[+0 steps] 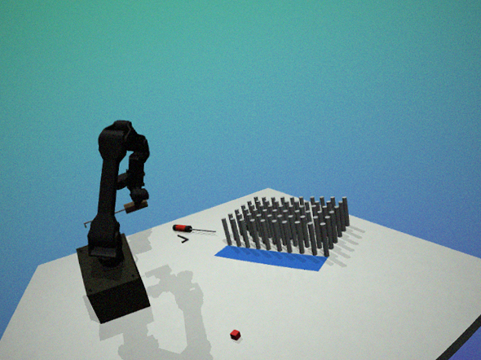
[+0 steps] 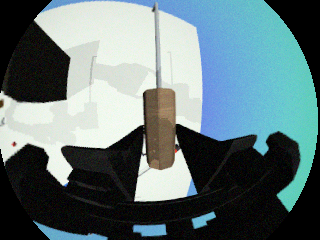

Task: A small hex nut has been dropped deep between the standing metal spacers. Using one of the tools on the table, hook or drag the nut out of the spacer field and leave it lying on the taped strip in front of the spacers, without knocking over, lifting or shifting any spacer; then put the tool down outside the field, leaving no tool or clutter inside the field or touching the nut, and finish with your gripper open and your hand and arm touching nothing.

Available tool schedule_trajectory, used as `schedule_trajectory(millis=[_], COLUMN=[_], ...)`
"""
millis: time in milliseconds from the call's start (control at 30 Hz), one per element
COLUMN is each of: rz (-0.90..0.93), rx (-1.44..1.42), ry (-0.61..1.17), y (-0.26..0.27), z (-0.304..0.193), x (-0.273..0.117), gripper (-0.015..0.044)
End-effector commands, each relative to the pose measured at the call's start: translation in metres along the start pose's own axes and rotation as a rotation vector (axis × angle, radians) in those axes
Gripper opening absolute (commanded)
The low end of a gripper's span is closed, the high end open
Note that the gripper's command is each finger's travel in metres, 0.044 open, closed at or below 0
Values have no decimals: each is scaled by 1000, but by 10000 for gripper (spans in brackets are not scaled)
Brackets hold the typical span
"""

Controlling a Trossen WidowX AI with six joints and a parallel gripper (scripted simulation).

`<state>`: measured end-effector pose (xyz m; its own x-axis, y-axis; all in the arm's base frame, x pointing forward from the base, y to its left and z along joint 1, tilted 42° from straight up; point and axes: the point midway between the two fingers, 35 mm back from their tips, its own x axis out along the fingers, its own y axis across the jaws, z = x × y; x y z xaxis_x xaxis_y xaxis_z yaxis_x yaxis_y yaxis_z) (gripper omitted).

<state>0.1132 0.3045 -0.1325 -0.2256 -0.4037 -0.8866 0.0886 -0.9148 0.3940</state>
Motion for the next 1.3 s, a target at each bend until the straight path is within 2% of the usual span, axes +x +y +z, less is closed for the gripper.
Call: schedule_trajectory(millis=[0, 567, 1267], rz=[-22, -170, -351], rx=[75, 506, 1119], ry=[26, 169, 345], y=[7, 67, 186], z=[-10, -84, -151], x=[-11, -71, -128], gripper=[0, 0, 0])
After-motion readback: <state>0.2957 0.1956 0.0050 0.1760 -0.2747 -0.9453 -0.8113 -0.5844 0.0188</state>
